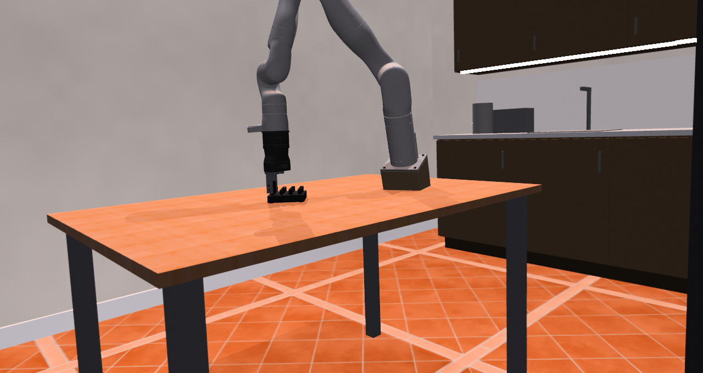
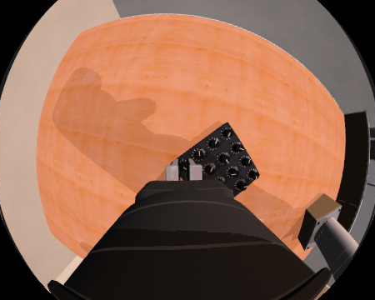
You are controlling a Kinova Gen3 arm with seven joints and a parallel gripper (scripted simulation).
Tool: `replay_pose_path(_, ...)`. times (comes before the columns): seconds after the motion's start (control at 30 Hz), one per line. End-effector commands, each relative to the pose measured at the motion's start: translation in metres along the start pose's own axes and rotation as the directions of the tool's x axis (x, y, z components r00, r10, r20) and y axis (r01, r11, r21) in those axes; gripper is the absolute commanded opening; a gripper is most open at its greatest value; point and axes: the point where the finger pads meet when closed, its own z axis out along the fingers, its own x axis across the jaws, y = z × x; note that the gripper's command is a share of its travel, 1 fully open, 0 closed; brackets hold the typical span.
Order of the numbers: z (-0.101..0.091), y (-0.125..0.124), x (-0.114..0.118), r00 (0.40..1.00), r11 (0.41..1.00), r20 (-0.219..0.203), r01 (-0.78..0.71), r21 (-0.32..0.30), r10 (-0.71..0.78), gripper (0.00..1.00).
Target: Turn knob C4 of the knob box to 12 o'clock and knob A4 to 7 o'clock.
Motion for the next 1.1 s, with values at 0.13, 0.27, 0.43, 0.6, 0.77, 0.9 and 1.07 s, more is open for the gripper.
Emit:
replay_pose_path(0.13,-0.0006,-0.0021,0.0014,0.99,0.99,0.003,0.144,-0.001,-0.144,0.3)
replay_pose_path(0.27,-0.0006,-0.0021,0.0014,0.972,0.972,0.003,0.235,-0.001,-0.235,0.3)
replay_pose_path(0.43,-0.0006,-0.0021,0.0014,0.955,0.955,0.003,0.297,0.0,-0.297,0.3)
replay_pose_path(0.6,-0.0006,-0.0021,0.0014,0.923,0.923,0.003,0.385,0.0,-0.385,0.3)
replay_pose_path(0.77,-0.0006,-0.0021,0.0014,0.891,0.891,0.003,0.453,0.0,-0.453,0.3)
replay_pose_path(0.9,-0.0006,-0.0021,0.0014,0.874,0.874,0.003,0.485,0.0,-0.485,0.3)
replay_pose_path(1.07,-0.0006,-0.0021,0.0014,0.855,0.855,0.003,0.518,0.0,-0.518,0.3)
